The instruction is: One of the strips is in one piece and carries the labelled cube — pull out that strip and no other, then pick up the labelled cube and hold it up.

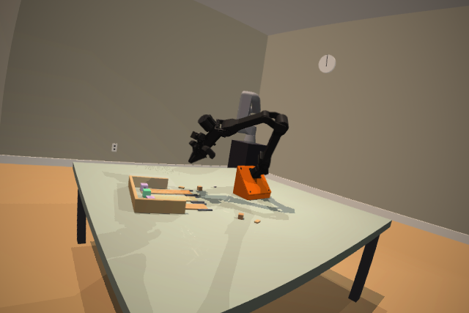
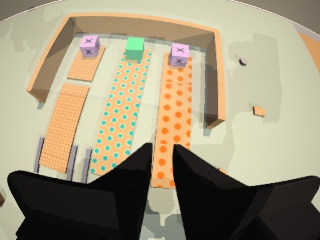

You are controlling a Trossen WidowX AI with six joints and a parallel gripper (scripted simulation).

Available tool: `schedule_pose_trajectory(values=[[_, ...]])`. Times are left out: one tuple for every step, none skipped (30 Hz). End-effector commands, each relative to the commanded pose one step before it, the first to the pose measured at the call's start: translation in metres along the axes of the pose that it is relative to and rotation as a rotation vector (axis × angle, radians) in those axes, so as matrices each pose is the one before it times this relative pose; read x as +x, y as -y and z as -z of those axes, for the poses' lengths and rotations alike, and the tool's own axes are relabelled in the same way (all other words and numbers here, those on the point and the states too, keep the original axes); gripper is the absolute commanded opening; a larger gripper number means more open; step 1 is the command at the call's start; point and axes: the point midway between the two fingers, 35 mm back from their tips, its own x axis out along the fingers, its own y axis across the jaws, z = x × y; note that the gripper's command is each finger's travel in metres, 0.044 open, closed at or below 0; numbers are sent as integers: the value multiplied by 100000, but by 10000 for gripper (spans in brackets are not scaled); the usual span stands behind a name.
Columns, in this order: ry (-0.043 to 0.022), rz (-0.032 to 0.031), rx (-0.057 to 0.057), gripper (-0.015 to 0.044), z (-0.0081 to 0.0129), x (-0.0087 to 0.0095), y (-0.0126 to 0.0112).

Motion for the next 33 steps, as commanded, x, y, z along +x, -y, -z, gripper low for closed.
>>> schedule_pose_trajectory(values=[[-20076, 1696, 633, 0, 661, 2966, 990], [-4546, 54, 355, 0, 106, 586, 171], [-4571, -27, 360, 0, 113, 567, 154], [-4586, -112, 392, 0, 120, 543, 140], [-4596, -98, 311, 0, 129, 515, 137], [-4610, -251, 408, 0, 136, 494, 117], [-4620, -375, 453, 0, 142, 475, 97], [-4627, -493, 490, 0, 148, 458, 78], [-4620, -621, 546, 0, 153, 439, 60], [-3770, -587, 463, 0, 128, 347, 36], [-2264, -379, 273, 0, 77, 205, 16], [-755, -131, 90, 0, 25, 68, 5], [0, 0, 0, 0, 0, 0, 0], [0, 0, 0, 0, 0, 0, 0], [2, 11, 1, 0, 45, -4, 181], [1, 7, 0, 0, 32, -2, 125], [0, 0, 0, 0, 0, 0, 0], [0, 0, 0, 0, 0, 0, 0], [0, 0, 0, 0, 0, 0, 0], [0, 0, 0, 0, 0, 0, 0], [1, 1, 0, 0, -3, 28, 1], [3, 3, 1, 0, -8, 83, 3], [3, 4, 1, 0, -10, 109, 3], [5, 5, 1, 0, -14, 157, 5], [4, 4, 1, 0, -7, 163, 7], [4, 4, 1, 0, -6, 165, 7], [4, 3, 1, 0, -6, 165, 7], [3, 2, 1, 0, -5, 165, 7], [3, 1, 1, 0, -4, 165, 6], [3, 1, 1, 0, -3, 164, 6], [3, 0, 1, 0, -3, 164, 6], [2, -1, 1, 0, -2, 164, 6], [2, -1, 1, 0, -1, 164, 6]])
